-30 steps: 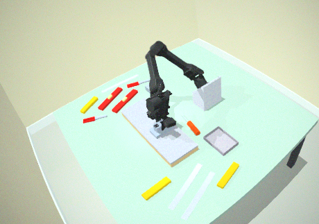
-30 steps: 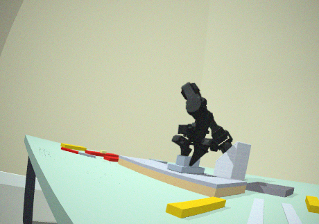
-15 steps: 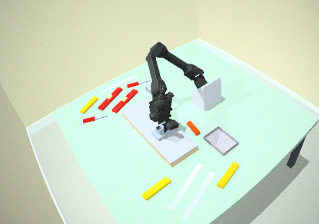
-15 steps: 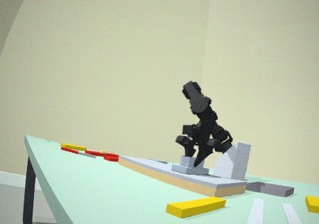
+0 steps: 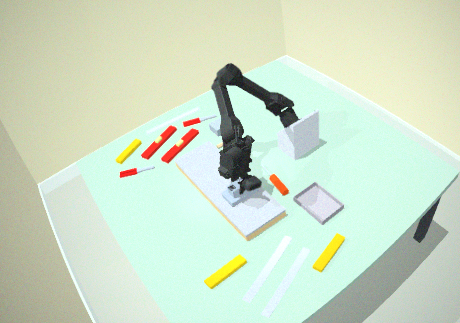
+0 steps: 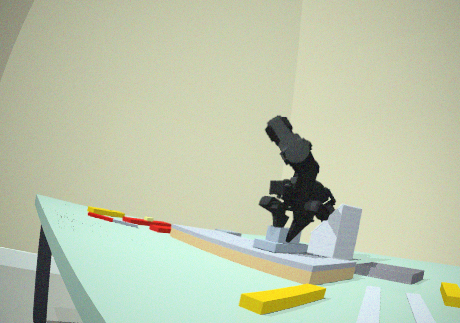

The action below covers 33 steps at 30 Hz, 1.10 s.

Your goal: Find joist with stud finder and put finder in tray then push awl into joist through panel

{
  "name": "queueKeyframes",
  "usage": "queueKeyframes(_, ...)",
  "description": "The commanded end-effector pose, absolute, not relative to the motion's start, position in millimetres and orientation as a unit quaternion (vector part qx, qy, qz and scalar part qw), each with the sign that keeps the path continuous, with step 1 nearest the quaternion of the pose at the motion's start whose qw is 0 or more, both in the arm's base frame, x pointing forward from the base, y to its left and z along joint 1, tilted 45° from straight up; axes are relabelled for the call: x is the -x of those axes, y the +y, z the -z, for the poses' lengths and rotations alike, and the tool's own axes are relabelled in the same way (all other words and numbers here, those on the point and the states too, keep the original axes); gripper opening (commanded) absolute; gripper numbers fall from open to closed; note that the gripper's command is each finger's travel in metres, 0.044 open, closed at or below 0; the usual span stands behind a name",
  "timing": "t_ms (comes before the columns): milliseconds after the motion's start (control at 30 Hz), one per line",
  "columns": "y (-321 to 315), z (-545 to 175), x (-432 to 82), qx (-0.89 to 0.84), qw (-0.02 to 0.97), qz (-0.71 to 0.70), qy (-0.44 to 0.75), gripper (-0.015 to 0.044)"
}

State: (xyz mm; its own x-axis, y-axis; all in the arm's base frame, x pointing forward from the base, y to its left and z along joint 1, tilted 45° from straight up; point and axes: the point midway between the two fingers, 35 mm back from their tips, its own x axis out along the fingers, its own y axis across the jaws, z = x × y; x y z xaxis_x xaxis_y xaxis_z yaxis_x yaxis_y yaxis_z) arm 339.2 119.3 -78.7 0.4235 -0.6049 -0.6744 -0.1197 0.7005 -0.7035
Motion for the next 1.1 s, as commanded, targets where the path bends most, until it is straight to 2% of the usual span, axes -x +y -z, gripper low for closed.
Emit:
queueKeyframes(0,125.0,84.2,-339.0,0.352,0.767,0.157,0.514,0.0)
queueKeyframes(1067,158.0,116.1,-333.2,0.35,0.767,0.156,0.514,0.0)
